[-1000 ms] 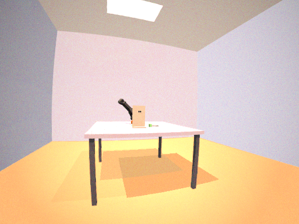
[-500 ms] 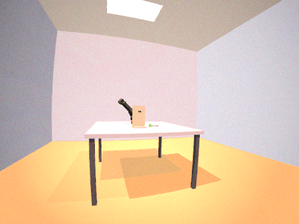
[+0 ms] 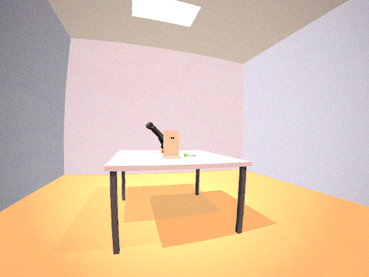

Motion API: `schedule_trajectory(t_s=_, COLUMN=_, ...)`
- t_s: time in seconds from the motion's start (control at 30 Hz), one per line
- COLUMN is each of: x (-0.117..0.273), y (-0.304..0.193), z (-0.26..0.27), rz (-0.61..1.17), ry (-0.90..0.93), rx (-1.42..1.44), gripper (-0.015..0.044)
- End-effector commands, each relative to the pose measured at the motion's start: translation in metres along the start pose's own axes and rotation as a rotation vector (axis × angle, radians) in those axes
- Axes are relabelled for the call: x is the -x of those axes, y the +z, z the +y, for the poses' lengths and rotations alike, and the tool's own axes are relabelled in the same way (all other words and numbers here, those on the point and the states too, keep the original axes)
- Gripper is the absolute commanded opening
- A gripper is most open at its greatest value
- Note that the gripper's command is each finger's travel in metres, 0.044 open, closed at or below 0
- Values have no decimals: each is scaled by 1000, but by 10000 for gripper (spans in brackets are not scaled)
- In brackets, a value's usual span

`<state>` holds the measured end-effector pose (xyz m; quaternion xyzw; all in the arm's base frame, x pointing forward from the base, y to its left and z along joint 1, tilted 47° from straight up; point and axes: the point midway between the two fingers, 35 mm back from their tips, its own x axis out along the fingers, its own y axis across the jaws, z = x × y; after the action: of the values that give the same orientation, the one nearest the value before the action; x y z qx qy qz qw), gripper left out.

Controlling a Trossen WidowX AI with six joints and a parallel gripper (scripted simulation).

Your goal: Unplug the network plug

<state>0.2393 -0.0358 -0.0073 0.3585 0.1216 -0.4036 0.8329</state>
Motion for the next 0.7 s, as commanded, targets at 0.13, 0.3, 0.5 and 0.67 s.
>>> schedule_trajectory(t_s=0.13, x=0, y=0, z=0, rz=0, ry=0, rx=-1, gripper=156)
schedule_trajectory(t_s=0.3, x=0, y=0, z=0, rz=0, ry=0, rx=-1, gripper=156)
schedule_trajectory(t_s=0.5, x=4, y=-1, z=0, rz=2, ry=-2, rx=-1, gripper=156)
schedule_trajectory(t_s=0.67, x=7, y=-2, z=0, rz=4, ry=-4, rx=-1, gripper=156)
